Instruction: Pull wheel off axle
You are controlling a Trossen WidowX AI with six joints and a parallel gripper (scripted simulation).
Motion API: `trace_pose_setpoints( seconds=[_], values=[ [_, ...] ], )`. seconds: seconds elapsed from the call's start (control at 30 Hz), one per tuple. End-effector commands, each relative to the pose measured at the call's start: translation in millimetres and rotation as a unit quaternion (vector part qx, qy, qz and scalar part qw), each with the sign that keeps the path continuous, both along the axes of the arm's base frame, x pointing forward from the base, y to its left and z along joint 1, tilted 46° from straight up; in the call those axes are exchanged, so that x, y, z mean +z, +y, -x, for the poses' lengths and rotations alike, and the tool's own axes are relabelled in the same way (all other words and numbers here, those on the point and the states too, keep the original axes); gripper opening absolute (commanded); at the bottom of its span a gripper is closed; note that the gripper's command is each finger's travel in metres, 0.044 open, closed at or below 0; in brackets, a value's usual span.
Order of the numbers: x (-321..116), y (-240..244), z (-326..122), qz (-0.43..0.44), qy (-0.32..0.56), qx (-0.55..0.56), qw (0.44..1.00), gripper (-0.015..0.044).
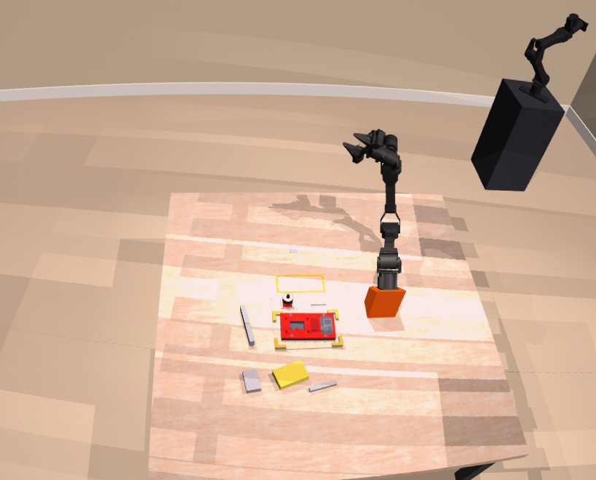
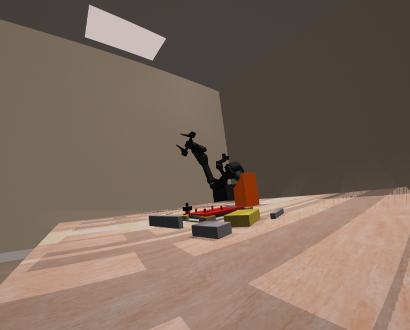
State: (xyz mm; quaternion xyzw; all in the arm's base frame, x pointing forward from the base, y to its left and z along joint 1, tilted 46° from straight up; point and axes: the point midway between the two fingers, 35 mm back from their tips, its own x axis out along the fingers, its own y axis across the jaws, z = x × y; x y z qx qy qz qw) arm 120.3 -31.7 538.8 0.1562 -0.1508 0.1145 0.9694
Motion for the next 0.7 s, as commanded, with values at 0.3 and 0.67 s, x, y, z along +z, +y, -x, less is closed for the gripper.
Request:
trace_pose_setpoints(
  seconds=[0.3, 0.67],
  values=[
    [-22.3, 88.3, -40.6, 0.049, 0.072, -0.010, 0.996, 0.0300],
    [-127.0, 158.6, -156.8, 0.020, 0.269, -0.124, 0.955, 0.0300]
  ],
)
